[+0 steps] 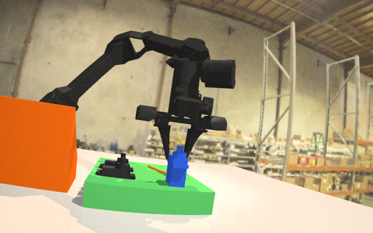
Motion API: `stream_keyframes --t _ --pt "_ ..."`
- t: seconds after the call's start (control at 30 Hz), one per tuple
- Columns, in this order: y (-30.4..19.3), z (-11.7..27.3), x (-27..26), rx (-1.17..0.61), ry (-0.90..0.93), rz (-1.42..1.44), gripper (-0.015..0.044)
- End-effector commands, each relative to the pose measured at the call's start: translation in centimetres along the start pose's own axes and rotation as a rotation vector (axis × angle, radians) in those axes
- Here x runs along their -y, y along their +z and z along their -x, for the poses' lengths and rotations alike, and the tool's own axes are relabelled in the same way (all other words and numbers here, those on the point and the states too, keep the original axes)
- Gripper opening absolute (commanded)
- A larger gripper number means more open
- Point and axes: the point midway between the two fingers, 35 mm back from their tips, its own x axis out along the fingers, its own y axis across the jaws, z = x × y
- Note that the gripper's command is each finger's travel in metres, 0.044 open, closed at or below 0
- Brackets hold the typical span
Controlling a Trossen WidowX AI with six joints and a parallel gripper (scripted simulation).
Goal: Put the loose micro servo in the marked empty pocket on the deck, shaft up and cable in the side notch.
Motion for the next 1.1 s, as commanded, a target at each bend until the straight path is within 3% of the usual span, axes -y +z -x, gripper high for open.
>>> stream_keyframes --t 0.0,0.1,0.2,0.4,1.07 --pt "0.0 -0.1 -0.1 -0.003 0.002 -0.003 0.0085" --pt "0.0 -0.1 -0.1 -0.003 0.002 -0.003 0.0065" --pt "0.0 0.4 -0.1 -0.003 0.002 -0.004 0.0" --pt "-0.3 2.8 0.2 -0.003 0.002 -0.004 0.0" --pt "0.1 2.9 1.4 -0.002 0.002 -0.004 0.0"
